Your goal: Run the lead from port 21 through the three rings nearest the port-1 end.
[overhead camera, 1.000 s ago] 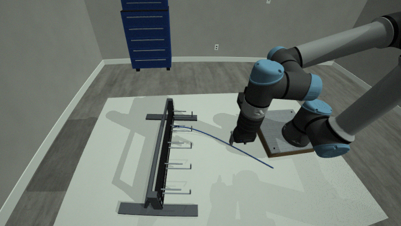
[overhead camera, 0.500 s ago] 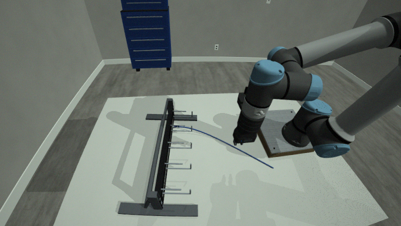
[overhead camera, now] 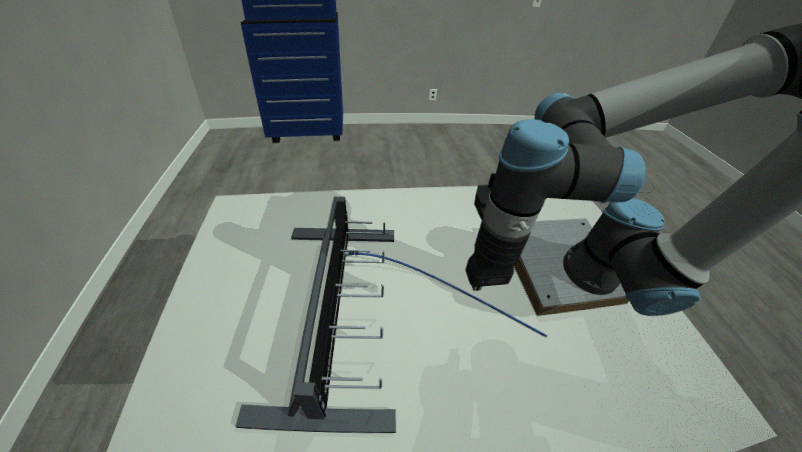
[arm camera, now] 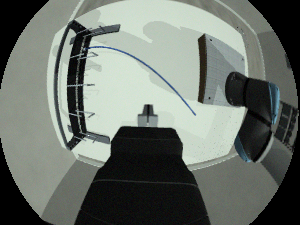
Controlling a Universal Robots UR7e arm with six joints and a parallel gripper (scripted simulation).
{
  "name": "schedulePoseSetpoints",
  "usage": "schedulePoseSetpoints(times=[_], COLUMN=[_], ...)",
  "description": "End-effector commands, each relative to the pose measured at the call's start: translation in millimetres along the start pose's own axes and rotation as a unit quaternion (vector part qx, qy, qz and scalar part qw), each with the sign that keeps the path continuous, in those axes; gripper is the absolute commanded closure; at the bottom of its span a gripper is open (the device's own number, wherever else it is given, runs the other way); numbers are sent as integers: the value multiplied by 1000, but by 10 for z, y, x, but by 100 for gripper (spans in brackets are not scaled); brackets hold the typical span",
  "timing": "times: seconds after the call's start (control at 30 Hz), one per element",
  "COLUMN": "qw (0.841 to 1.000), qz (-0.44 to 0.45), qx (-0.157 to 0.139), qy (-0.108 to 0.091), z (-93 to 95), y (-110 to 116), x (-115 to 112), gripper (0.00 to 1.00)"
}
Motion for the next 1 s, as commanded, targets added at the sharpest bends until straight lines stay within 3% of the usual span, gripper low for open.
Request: schedulePoseSetpoints(times=[0.0, 0.47, 0.77, 0.97], qw=[1000, 1000, 997, 985], qz=[0, -16, -82, -172], qx=[0, 0, 0, 1], qy=[-1, -1, -1, 0], z=[-4, -12, -37, -55], y=[0, -28, -127, -240], x=[-2, 27, 144, 309], gripper=[100, 100, 100, 100])
Point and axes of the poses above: the point where the finger pads meet when closed, its own z axis out along the fingers, its own x axis across the jaws, y = z × x, the point moved 10 cm from there along -z, back along the fingers, and after that the axes turned 6 degrees about -z, right-handed, at the moved point
